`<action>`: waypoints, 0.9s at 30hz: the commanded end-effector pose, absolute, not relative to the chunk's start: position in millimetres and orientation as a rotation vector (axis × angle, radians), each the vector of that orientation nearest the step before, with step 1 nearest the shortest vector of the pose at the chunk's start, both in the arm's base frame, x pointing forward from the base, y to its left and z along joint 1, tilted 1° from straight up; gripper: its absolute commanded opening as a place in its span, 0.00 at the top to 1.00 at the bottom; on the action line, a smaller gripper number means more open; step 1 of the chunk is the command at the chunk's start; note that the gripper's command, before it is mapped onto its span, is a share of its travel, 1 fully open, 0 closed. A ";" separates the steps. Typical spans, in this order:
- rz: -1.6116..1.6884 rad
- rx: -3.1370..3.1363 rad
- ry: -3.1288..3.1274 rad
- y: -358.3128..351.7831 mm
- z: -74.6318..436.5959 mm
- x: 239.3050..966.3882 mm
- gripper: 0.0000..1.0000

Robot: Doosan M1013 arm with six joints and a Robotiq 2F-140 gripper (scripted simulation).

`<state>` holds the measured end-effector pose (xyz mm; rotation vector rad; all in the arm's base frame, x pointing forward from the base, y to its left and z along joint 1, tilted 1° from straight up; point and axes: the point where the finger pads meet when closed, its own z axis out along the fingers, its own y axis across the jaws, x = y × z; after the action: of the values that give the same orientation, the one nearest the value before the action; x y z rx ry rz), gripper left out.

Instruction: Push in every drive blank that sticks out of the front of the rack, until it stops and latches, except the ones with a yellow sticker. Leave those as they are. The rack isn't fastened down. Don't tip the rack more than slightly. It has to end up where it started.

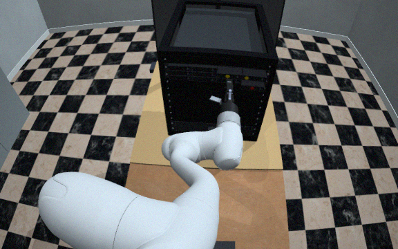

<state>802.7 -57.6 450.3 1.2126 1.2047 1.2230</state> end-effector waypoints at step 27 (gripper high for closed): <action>1.224 1.212 1.204 -58.1 450.8 721.6 0.90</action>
<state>724.1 -57.9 450.1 1.2124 1.2044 1.2230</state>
